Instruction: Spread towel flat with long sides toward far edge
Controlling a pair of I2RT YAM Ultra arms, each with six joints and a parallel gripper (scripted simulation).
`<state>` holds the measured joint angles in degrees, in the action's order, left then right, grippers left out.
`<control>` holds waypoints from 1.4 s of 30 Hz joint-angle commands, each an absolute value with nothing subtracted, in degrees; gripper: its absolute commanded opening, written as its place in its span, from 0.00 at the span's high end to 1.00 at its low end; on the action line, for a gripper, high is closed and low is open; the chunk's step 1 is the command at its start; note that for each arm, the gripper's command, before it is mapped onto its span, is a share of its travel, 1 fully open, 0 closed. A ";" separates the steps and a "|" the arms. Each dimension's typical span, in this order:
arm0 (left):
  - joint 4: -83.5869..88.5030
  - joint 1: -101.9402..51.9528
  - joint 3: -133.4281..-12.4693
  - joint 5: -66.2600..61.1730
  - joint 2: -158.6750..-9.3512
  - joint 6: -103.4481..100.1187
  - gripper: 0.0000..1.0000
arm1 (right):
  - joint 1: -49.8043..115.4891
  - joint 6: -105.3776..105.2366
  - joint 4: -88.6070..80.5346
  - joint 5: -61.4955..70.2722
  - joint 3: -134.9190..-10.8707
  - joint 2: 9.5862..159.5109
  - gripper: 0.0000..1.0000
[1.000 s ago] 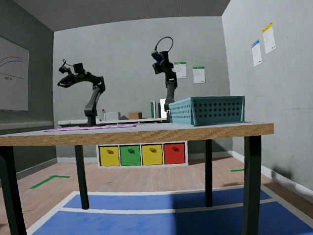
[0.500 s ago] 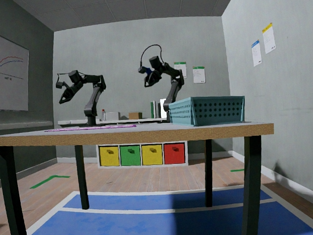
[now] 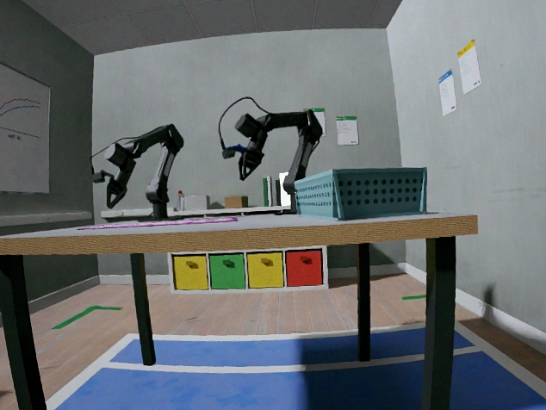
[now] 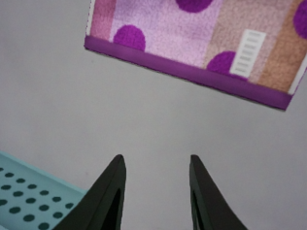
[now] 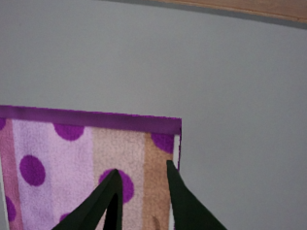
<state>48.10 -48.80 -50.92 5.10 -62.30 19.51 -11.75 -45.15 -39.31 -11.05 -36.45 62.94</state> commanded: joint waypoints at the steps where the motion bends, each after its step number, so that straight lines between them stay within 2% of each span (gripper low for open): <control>1: 50.75 -52.31 -53.27 4.48 -67.06 17.98 0.66 | -15.01 -47.35 -38.51 -7.84 -34.89 67.23 0.66; 4: 51.18 -55.33 -54.22 3.52 -72.18 17.84 0.66 | -16.21 -49.42 -42.75 -6.66 -41.27 72.71 0.66; 13: 52.09 -61.23 -58.17 0.19 -85.55 19.56 0.66 | -17.77 -53.70 -51.11 -4.43 -49.26 80.83 0.66; 17: 48.08 -64.74 -58.45 -0.25 -90.44 16.59 0.66 | -17.48 -53.68 -51.26 -4.34 -49.49 79.19 0.66; 32: 47.12 -64.85 -58.65 -0.21 -91.55 16.33 0.66 | -16.48 -54.01 -49.23 -4.90 -49.64 82.02 0.66; 33: 45.49 -64.62 -54.98 -0.18 -92.05 16.33 0.66 | -16.71 -53.95 -47.39 -4.93 -45.89 82.62 0.66; 42: 39.64 -64.13 -50.82 -0.23 -93.84 17.23 0.66 | -17.55 -52.99 -41.68 -4.79 -41.03 83.56 0.66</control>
